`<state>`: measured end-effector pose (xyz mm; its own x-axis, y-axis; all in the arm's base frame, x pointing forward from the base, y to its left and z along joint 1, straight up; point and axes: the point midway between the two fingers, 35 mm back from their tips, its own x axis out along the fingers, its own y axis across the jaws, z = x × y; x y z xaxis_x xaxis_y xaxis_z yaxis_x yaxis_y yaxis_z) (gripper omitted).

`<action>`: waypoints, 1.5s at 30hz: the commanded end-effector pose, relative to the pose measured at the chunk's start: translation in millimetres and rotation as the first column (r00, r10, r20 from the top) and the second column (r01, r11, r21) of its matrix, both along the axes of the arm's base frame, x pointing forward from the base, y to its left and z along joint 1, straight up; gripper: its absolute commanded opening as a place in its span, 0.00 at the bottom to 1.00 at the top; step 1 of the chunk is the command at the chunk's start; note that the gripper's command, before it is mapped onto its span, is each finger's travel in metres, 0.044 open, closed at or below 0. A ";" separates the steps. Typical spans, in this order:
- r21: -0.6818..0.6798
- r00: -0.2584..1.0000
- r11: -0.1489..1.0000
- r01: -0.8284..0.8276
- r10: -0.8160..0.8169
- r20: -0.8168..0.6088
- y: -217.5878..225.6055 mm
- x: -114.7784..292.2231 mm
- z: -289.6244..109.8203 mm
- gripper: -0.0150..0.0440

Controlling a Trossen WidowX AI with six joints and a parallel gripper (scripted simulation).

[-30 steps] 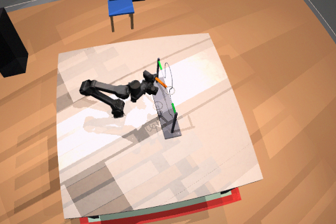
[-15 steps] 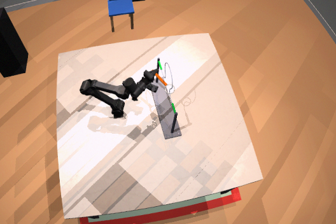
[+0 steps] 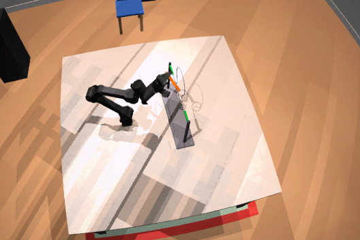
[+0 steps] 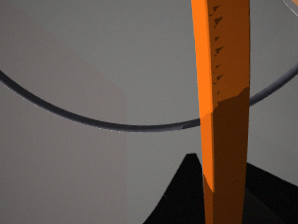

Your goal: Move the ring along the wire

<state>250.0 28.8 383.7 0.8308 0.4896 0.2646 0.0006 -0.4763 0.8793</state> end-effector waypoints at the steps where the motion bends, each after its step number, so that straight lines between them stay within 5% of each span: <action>1: 0.017 1.000 1.000 0.006 -0.006 -0.008 -3.9 1.7 5.2 0.00; 45: -0.464 1.000 0.886 -0.003 -0.004 -0.014 -2.6 2.0 -5.8 0.00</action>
<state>251.3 26.1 378.1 0.8352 0.5498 0.0163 0.0164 -0.0546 0.9984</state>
